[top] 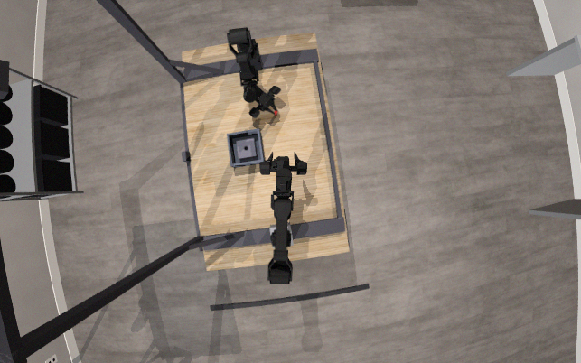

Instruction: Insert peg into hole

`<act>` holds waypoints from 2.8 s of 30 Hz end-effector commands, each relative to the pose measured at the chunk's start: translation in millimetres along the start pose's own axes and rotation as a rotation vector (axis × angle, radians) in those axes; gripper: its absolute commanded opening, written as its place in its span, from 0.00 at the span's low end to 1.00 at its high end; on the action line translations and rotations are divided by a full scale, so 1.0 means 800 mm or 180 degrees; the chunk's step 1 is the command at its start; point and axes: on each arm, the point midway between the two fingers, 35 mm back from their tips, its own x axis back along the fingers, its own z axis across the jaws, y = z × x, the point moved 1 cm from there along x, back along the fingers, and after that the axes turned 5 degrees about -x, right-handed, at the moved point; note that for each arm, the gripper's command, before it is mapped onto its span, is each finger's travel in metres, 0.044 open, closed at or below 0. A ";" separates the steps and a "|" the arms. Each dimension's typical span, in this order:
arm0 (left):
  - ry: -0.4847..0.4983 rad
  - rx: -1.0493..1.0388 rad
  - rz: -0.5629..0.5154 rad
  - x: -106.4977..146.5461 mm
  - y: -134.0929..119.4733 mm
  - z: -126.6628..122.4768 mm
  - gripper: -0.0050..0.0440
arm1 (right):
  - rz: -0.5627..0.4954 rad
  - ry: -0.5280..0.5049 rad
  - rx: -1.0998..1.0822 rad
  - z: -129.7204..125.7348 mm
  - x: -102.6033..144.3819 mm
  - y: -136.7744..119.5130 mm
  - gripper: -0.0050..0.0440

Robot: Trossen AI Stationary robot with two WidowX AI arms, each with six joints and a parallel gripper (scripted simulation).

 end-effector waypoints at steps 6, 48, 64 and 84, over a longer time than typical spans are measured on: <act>-0.0022 0.0041 -0.0041 -0.004 0.002 -0.003 0.16 | -0.0056 0.0004 -0.0003 0.000 0.003 0.007 1.00; -0.0049 0.0101 -0.0093 0.066 0.001 -0.005 0.37 | -0.0056 0.0004 -0.0003 0.000 0.003 0.007 1.00; -0.0230 -0.0017 0.0110 0.082 0.020 -0.003 0.81 | -0.0056 0.0004 -0.0003 0.000 0.003 0.007 1.00; -0.1015 -0.0804 0.1268 0.060 0.099 0.014 1.00 | -0.0056 0.0004 -0.0003 0.000 0.003 0.007 1.00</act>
